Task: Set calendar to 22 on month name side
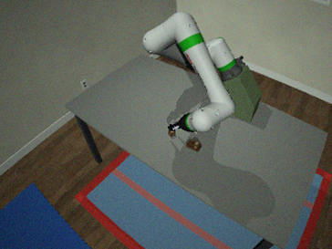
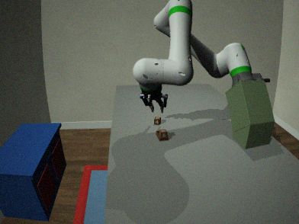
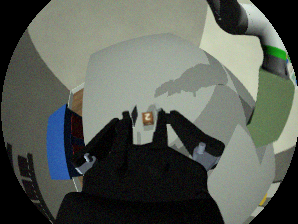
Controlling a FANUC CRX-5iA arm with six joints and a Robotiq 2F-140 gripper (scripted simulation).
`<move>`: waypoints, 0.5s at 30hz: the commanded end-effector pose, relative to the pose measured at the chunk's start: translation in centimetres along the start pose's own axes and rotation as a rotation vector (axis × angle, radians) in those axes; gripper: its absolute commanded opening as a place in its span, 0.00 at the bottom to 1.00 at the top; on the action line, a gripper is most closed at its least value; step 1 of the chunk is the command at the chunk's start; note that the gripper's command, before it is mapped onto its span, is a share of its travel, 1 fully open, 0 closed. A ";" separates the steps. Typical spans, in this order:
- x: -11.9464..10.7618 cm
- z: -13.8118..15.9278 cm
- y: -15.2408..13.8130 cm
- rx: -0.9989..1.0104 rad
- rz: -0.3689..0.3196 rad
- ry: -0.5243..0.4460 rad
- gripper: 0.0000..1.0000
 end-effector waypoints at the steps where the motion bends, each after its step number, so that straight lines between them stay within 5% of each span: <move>1: 0.3 0.3 0.0 0.000 0.000 0.000 0.29; 15: 1.7 1.7 0.3 0.000 0.000 0.000 0.29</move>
Point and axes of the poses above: the point where the finger pads meet when closed, its own x axis out along the fingers, its own y axis across the jaws, z = x × y, the point moved 3 cm from there along -x, back along the fingers, and after that the axes turned 9 degrees about x, right-handed, at the moved point
